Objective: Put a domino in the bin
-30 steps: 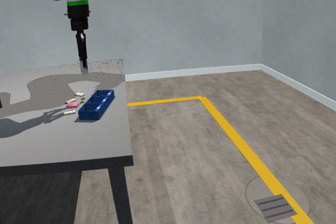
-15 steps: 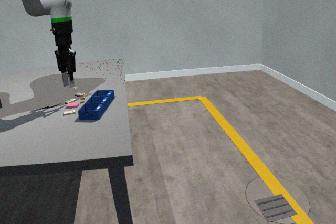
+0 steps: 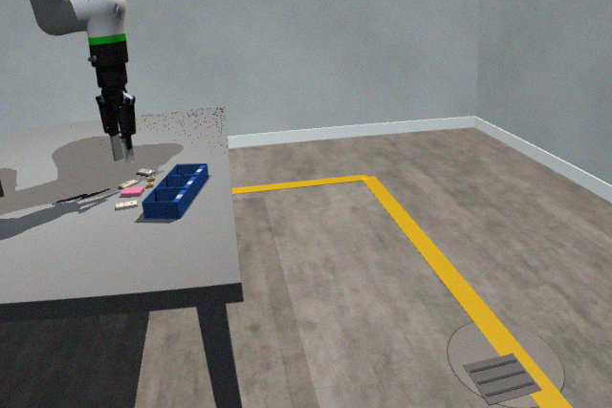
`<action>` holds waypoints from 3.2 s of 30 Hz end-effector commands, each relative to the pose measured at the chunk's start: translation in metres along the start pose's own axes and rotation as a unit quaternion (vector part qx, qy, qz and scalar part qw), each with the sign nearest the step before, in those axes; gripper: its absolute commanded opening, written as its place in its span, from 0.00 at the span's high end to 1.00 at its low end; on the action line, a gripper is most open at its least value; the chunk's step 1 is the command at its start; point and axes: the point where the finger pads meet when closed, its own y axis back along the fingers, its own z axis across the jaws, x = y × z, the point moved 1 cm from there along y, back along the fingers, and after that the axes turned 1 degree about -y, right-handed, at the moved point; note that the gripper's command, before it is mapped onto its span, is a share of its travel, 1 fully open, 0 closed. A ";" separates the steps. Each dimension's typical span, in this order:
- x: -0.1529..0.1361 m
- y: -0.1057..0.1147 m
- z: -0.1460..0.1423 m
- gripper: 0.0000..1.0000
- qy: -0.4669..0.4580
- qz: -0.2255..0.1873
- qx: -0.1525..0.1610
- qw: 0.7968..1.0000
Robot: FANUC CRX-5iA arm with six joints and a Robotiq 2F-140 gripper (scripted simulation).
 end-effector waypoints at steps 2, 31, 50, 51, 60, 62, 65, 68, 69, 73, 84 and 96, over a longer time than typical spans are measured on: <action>0.000 0.000 0.000 0.75 0.000 0.000 0.000 1.000; 0.001 -0.024 0.001 0.75 0.000 0.000 0.000 1.000; 0.001 -0.063 0.001 0.75 0.000 0.000 0.000 1.000; 0.001 -0.064 0.001 0.75 0.000 0.000 0.000 1.000; 0.001 -0.067 0.001 0.75 0.000 0.000 0.000 1.000; 0.001 -0.067 0.001 0.75 0.000 0.000 0.000 1.000; 0.001 -0.067 0.001 0.75 0.000 0.000 0.000 1.000; 0.001 -0.067 0.001 0.87 0.000 0.000 0.000 1.000; 0.001 -0.067 0.001 0.87 0.000 0.000 0.000 1.000; 0.001 -0.067 0.001 0.87 0.000 0.000 0.000 1.000; 0.001 -0.067 0.001 0.87 0.000 0.000 0.000 1.000; 0.001 -0.067 0.001 0.87 0.000 0.000 0.000 1.000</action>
